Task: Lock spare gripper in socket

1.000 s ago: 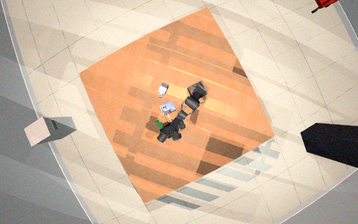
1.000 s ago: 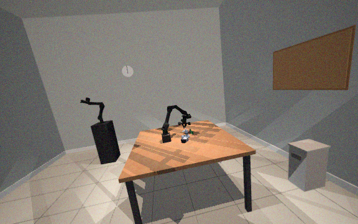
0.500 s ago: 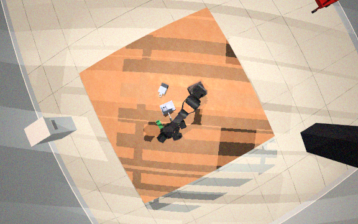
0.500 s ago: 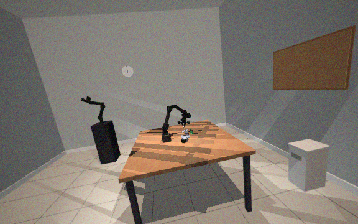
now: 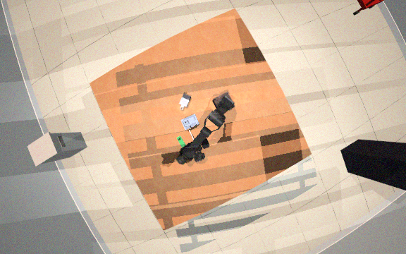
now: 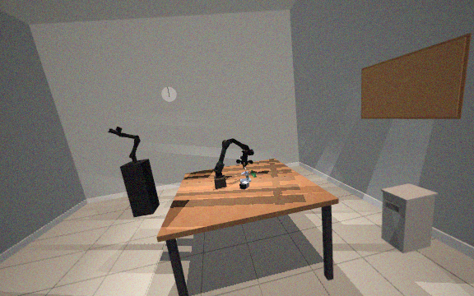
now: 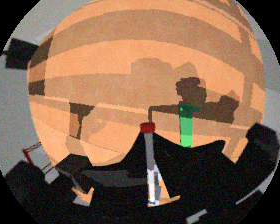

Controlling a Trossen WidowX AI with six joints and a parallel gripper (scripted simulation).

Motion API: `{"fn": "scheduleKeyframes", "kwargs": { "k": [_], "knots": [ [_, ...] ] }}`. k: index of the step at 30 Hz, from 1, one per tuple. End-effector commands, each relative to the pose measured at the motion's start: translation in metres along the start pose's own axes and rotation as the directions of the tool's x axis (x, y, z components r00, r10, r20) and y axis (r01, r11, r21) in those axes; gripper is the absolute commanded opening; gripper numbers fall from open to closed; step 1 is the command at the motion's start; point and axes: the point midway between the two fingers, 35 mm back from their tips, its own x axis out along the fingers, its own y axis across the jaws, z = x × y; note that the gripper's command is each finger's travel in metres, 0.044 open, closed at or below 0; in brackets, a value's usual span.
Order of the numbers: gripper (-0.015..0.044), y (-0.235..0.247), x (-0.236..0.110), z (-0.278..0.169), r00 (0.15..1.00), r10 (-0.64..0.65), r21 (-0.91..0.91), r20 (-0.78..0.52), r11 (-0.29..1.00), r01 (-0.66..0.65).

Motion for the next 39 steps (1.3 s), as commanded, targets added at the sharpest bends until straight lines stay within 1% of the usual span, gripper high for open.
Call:
{"fn": "scheduleKeyframes", "kwargs": {
  "k": [1,23,39],
  "knots": [
    [0.0,-0.011,-0.006,0.008,1.0,-0.009,-0.014,0.002,1.0,0.009],
    [0.0,-0.056,-0.018,0.041,1.0,-0.006,-0.062,-0.005,0.998,0.006],
    [0.0,-0.079,-0.02,0.059,1.0,-0.004,-0.094,-0.01,0.996,0.003]
  ]
}}
